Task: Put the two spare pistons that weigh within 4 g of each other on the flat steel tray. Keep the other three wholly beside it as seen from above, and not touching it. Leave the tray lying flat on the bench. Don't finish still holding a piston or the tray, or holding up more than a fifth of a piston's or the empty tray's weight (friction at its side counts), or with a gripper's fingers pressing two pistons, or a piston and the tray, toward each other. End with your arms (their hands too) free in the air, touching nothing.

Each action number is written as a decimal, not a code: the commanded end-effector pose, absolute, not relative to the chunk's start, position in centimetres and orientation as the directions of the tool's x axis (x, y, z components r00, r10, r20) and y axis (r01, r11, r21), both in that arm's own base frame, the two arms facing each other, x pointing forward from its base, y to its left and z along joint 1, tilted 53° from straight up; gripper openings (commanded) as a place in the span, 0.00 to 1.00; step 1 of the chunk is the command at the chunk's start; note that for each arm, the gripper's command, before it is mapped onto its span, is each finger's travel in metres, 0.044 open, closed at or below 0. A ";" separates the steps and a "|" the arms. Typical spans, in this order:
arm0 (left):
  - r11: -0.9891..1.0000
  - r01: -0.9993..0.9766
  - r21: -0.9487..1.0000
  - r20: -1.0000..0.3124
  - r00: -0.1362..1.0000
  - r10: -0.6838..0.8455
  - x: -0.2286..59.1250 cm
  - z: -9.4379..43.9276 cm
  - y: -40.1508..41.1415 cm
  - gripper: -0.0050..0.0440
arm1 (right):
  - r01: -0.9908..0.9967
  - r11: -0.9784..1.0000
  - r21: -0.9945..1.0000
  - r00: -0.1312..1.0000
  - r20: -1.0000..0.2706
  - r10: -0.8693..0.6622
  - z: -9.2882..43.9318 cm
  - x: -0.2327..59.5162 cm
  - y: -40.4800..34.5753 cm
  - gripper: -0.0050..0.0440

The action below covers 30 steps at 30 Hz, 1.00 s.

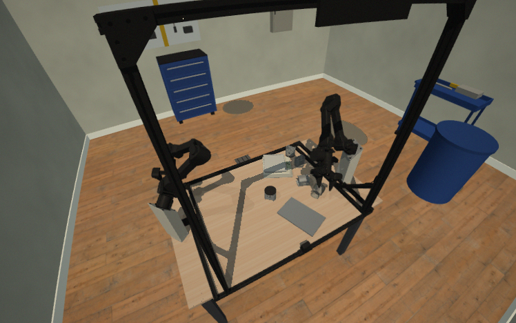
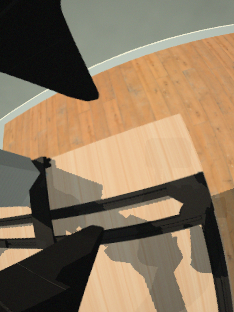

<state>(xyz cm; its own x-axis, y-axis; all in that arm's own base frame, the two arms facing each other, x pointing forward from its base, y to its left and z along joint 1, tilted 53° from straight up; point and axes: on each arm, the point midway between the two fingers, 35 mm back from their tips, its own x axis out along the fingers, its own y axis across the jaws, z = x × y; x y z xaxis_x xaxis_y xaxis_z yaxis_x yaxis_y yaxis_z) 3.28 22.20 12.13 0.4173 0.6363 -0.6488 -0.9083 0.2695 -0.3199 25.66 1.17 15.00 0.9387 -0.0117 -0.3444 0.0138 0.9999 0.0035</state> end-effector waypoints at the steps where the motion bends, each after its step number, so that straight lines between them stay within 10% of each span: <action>1: 0.289 -0.892 -0.346 -0.645 0.450 0.617 3.4 12.3 22.2 1.00 | 0.078 0.997 0.000 0.936 -0.343 -0.073 15.0 25.7 -0.6 0.87; 30: 0.393 -0.776 -0.493 -0.599 0.630 0.494 3.4 12.3 22.2 1.00 | 0.554 0.833 0.000 0.782 -0.343 -0.520 15.0 21.9 -13.4 0.87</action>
